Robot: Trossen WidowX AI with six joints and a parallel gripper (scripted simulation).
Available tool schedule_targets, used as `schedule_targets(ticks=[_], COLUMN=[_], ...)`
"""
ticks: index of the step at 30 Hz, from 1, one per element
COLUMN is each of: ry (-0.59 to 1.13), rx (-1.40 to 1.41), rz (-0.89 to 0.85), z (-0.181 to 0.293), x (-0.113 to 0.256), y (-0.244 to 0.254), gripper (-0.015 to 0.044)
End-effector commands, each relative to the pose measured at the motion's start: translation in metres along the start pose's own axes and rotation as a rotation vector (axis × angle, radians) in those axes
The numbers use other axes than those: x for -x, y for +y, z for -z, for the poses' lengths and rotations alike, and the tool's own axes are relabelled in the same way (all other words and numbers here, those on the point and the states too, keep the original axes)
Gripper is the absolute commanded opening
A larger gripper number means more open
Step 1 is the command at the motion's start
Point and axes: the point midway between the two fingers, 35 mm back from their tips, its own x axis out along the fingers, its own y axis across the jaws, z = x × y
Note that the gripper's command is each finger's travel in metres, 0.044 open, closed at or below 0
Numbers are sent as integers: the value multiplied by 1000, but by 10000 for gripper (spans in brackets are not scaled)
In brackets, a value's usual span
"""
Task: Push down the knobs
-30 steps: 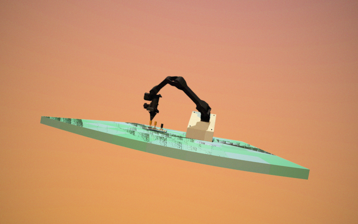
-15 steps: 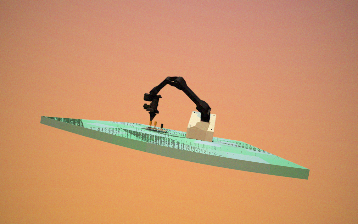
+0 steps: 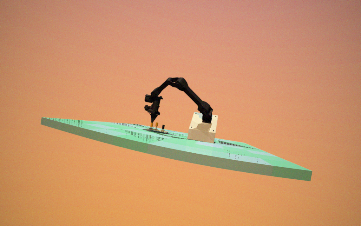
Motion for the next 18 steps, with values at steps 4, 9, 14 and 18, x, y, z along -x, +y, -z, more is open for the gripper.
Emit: schedule_targets(ticks=[4,9,14,18], ry=[36,36,36,36], rx=[42,42,42,42], rz=[-4,-4,-4,-4], z=[0,0,0,0], x=[-32,-33,-35,-35], y=[4,4,4,4], gripper=[0,0,0,0])
